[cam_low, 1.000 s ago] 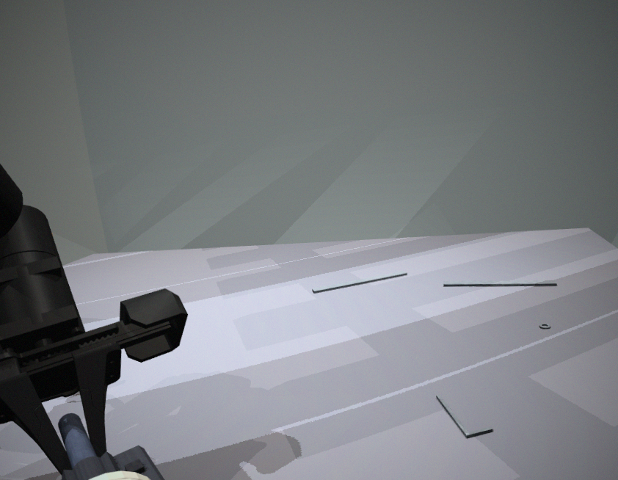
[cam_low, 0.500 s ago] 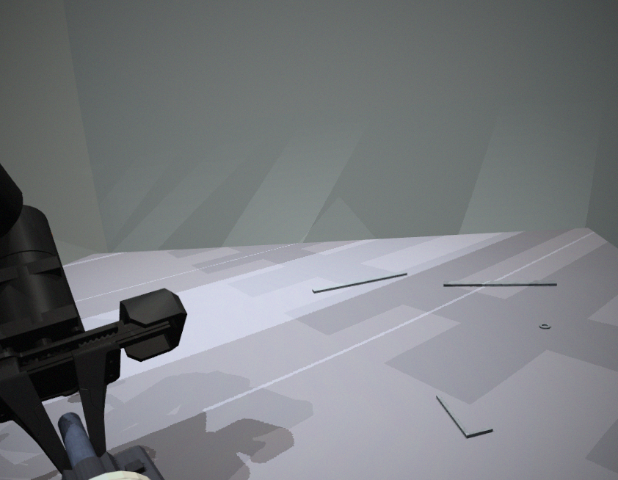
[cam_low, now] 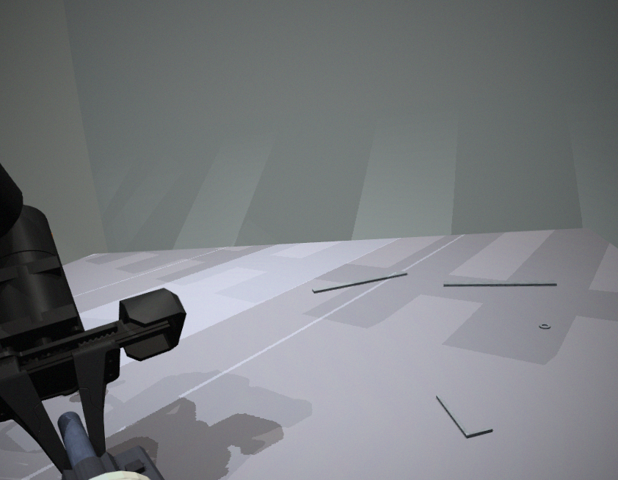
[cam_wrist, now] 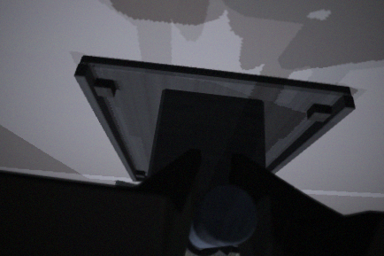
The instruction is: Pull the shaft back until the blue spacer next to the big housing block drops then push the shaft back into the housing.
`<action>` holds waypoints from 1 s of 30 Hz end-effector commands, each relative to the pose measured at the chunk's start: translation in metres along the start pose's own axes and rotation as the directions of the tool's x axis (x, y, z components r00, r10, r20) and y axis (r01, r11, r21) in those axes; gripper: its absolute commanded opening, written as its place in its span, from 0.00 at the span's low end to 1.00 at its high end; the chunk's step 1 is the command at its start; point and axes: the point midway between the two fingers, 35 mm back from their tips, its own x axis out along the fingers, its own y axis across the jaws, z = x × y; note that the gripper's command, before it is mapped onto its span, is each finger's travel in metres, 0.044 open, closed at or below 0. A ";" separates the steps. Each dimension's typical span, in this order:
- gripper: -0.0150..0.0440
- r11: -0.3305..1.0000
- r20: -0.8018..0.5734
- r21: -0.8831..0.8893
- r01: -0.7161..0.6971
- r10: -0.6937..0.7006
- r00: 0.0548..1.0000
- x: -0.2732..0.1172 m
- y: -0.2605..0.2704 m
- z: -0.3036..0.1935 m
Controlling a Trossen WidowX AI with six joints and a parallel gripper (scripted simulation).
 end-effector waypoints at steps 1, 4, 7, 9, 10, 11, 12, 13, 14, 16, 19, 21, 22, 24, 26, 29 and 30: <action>0.25 1.000 0.001 0.005 -0.002 0.002 1.000 0.000 0.000 0.001; 0.25 1.000 0.001 0.005 -0.002 0.002 1.000 -0.001 0.000 0.001; 0.25 1.000 0.001 0.005 -0.002 0.002 1.000 -0.001 0.000 0.001; 0.25 1.000 0.001 0.005 -0.002 0.002 1.000 -0.001 0.000 0.001; 0.25 1.000 0.001 0.005 -0.002 0.002 1.000 -0.001 0.000 0.001; 0.25 1.000 0.001 0.005 -0.002 0.002 1.000 -0.001 0.000 0.001; 0.25 1.000 0.001 0.005 -0.002 0.002 1.000 -0.001 0.000 0.001; 0.25 1.000 0.001 0.005 -0.002 0.002 1.000 -0.001 0.000 0.001; 0.25 1.000 0.001 0.005 -0.002 0.002 1.000 -0.001 0.000 0.002; 0.25 1.000 0.001 0.005 -0.002 0.002 1.000 -0.001 0.000 0.002; 0.25 1.000 0.001 0.005 -0.002 0.002 1.000 -0.002 0.000 0.002; 0.25 1.000 0.001 0.005 -0.002 0.002 1.000 -0.002 0.000 0.002; 0.25 1.000 0.001 0.005 -0.002 0.002 1.000 -0.002 0.000 0.002; 0.25 1.000 0.001 0.005 -0.002 0.002 1.000 -0.002 0.000 0.002; 0.25 1.000 0.001 0.005 -0.002 0.002 1.000 -0.002 0.000 0.002; 0.25 1.000 0.001 0.005 -0.002 0.002 1.000 -0.002 0.000 0.002; 0.25 1.000 0.001 0.005 -0.002 0.002 1.000 -0.002 0.000 0.003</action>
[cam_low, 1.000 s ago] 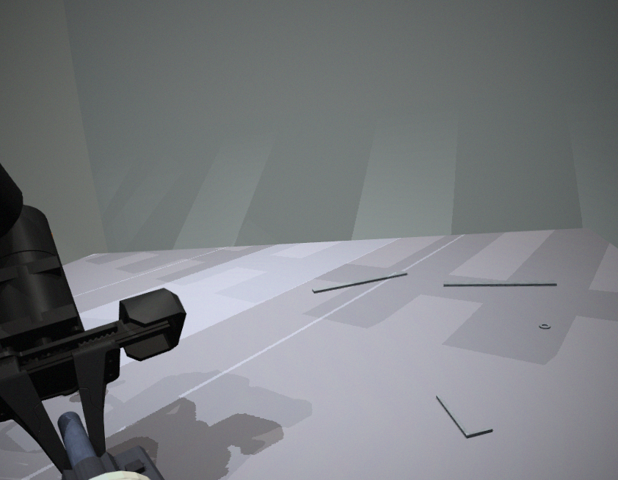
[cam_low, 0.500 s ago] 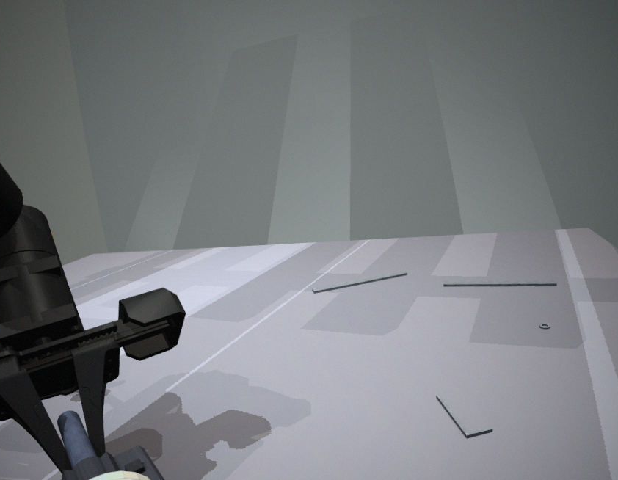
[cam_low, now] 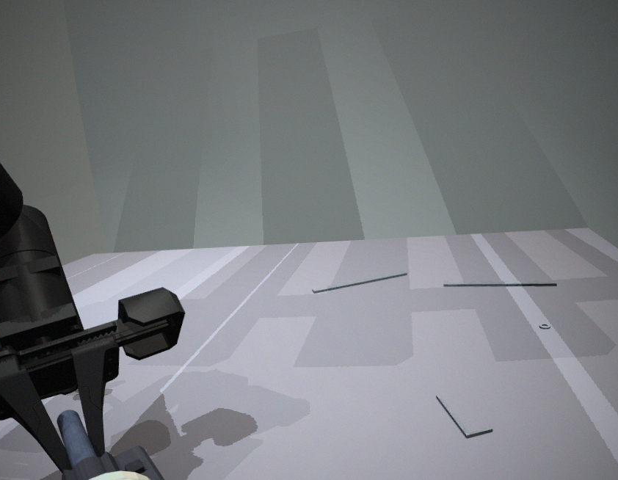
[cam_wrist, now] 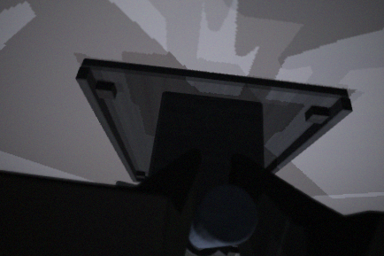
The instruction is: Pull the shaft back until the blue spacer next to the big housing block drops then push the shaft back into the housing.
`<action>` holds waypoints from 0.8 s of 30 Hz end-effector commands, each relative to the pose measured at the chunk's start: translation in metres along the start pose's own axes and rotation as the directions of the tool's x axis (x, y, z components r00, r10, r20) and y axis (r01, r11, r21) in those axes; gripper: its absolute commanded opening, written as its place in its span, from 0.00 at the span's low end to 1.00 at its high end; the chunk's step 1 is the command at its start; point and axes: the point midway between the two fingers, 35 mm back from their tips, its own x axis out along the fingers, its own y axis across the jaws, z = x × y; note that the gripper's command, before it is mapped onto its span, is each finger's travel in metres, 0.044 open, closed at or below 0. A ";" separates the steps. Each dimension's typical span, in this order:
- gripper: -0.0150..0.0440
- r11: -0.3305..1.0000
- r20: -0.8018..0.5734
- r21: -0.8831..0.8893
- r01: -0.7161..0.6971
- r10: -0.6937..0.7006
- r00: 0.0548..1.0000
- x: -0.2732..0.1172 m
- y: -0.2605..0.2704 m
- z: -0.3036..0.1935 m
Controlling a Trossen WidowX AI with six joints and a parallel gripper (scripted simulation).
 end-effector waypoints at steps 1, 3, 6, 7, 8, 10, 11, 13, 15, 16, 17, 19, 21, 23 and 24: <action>0.25 1.000 0.001 0.005 -0.002 0.002 1.000 -0.001 0.000 0.001; 0.25 1.000 0.001 0.005 -0.002 0.002 1.000 -0.001 0.000 0.001; 0.25 1.000 0.001 0.005 -0.002 0.002 1.000 -0.001 0.000 0.001; 0.25 1.000 0.001 0.005 -0.002 0.002 1.000 -0.001 0.000 0.001; 0.25 1.000 0.001 0.005 -0.002 0.002 1.000 -0.001 0.000 0.001; 0.25 1.000 0.001 0.005 -0.002 0.002 1.000 -0.001 0.000 0.001; 0.25 1.000 0.001 0.005 -0.002 0.002 1.000 -0.001 0.000 0.001; 0.25 1.000 0.001 0.005 -0.002 0.002 1.000 -0.001 0.000 0.002; 0.25 1.000 0.001 0.005 -0.002 0.002 1.000 -0.001 0.000 0.002; 0.25 1.000 0.001 0.005 -0.002 0.002 1.000 -0.001 0.000 0.002; 0.25 1.000 0.001 0.005 -0.002 0.002 1.000 -0.002 0.000 0.002; 0.25 1.000 0.001 0.005 -0.002 0.002 1.000 -0.002 0.000 0.002; 0.25 1.000 0.001 0.005 -0.002 0.002 1.000 -0.002 0.000 0.002; 0.25 1.000 0.001 0.005 -0.002 0.002 1.000 -0.002 0.000 0.002; 0.25 1.000 0.001 0.005 -0.002 0.002 1.000 -0.002 0.000 0.002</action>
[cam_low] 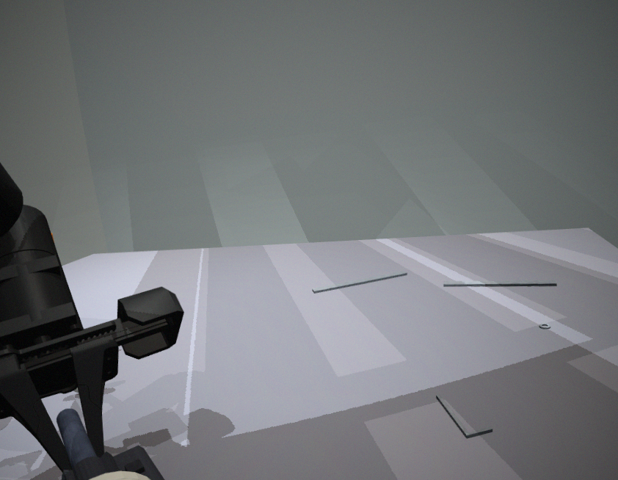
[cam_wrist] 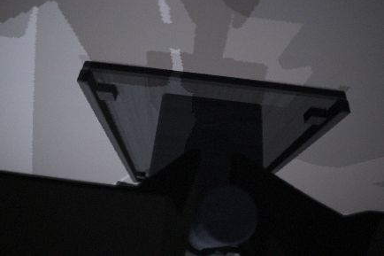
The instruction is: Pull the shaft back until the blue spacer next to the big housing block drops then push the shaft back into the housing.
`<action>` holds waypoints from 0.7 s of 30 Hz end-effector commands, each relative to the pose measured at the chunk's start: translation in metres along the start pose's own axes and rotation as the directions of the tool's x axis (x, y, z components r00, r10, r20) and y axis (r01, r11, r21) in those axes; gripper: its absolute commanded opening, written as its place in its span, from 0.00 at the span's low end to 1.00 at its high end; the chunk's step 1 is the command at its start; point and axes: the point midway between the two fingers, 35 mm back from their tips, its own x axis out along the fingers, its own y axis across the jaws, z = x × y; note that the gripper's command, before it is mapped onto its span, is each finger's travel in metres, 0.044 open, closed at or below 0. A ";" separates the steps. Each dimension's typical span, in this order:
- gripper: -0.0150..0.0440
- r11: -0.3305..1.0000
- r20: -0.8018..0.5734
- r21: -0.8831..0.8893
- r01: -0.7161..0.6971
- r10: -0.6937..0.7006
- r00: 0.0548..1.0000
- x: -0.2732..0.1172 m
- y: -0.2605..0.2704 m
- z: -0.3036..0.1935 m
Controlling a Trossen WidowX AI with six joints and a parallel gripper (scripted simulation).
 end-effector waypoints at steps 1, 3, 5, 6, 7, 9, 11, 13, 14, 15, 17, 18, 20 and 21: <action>0.25 1.000 0.001 0.005 -0.002 0.002 1.000 -0.001 0.000 0.001; 0.25 1.000 0.001 0.005 -0.002 0.002 1.000 -0.001 0.000 0.001; 0.25 1.000 0.001 0.005 -0.002 0.002 1.000 -0.001 0.000 0.001; 0.25 1.000 0.001 0.005 -0.002 0.002 1.000 -0.001 0.000 0.001; 0.25 1.000 0.001 0.005 -0.002 0.002 1.000 -0.001 0.000 0.001; 0.25 1.000 0.001 0.005 -0.002 0.002 1.000 -0.001 0.000 0.001; 0.25 1.000 0.001 0.005 -0.002 0.002 1.000 -0.001 0.000 0.001; 0.25 1.000 0.001 0.005 -0.002 0.002 1.000 -0.001 0.000 0.002; 0.25 1.000 0.001 0.005 -0.002 0.002 1.000 -0.001 0.000 0.002; 0.25 1.000 0.001 0.005 -0.002 0.002 1.000 -0.001 0.000 0.002; 0.25 1.000 0.001 0.005 -0.002 0.002 1.000 -0.002 0.000 0.002; 0.25 1.000 0.001 0.005 -0.002 0.002 1.000 -0.002 0.000 0.002; 0.25 1.000 0.001 0.005 -0.002 0.002 1.000 -0.002 0.000 0.002; 0.25 1.000 0.001 0.005 -0.002 0.002 1.000 -0.002 0.000 0.002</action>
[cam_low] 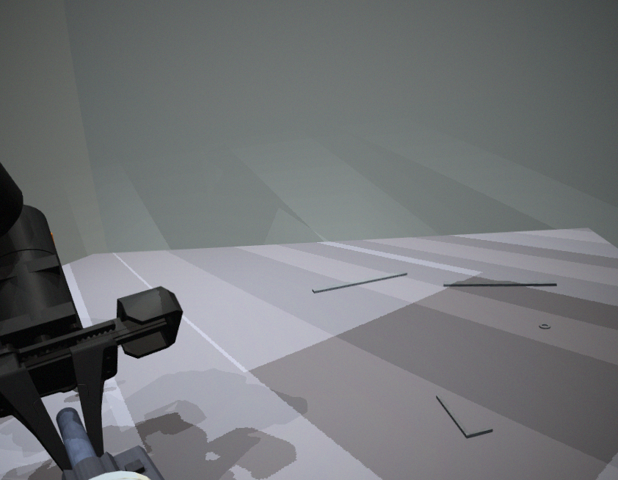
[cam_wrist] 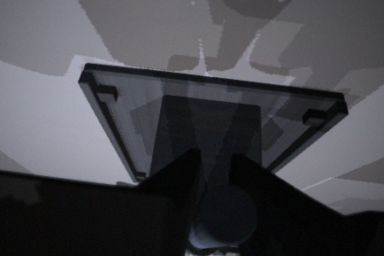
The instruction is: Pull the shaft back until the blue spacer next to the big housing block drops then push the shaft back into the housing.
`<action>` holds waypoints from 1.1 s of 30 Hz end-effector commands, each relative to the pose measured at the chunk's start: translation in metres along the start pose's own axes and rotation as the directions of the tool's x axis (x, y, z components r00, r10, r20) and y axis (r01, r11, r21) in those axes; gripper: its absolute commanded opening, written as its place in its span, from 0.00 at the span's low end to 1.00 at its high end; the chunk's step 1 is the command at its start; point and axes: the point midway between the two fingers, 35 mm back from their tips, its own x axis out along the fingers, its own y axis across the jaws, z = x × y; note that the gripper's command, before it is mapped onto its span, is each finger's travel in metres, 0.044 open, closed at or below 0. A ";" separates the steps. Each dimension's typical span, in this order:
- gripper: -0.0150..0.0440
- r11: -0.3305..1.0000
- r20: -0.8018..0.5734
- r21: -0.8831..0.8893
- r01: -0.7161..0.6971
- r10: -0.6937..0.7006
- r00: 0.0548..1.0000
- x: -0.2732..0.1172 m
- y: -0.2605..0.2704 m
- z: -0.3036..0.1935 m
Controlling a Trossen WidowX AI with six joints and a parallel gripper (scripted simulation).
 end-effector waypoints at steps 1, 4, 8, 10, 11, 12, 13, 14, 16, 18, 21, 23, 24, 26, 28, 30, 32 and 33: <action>0.25 1.000 0.001 0.005 -0.002 0.002 1.000 -0.001 0.000 0.001; 0.25 1.000 0.001 0.005 -0.002 0.002 1.000 -0.001 0.000 0.001; 0.25 1.000 0.001 0.005 -0.002 0.002 1.000 -0.001 0.000 0.001; 0.25 1.000 0.001 0.005 -0.002 0.002 1.000 -0.001 0.000 0.001; 0.25 1.000 0.001 0.005 -0.002 0.002 1.000 -0.001 0.000 0.001; 0.25 1.000 0.001 0.005 -0.002 0.002 1.000 -0.001 0.000 0.001; 0.25 1.000 0.001 0.005 -0.002 0.002 1.000 -0.001 0.000 0.001; 0.25 1.000 0.001 0.005 -0.002 0.002 1.000 -0.001 0.000 0.002; 0.25 1.000 0.001 0.005 -0.002 0.002 1.000 -0.001 0.000 0.002; 0.25 1.000 0.001 0.005 -0.002 0.002 1.000 -0.002 0.000 0.002; 0.25 1.000 0.001 0.005 -0.002 0.002 1.000 -0.002 0.000 0.002; 0.25 1.000 0.001 0.005 -0.002 0.002 1.000 -0.002 0.000 0.002; 0.25 1.000 0.001 0.005 -0.002 0.002 1.000 -0.002 0.000 0.002; 0.25 1.000 0.001 0.005 -0.002 0.002 1.000 -0.002 0.000 0.002; 0.25 1.000 0.001 0.005 -0.002 0.002 1.000 -0.002 0.000 0.002; 0.25 1.000 0.001 0.005 -0.002 0.002 1.000 -0.002 0.000 0.003; 0.25 1.000 0.001 0.005 -0.002 0.002 1.000 -0.002 0.000 0.003; 0.25 1.000 0.001 0.005 -0.002 0.002 1.000 -0.002 0.000 0.003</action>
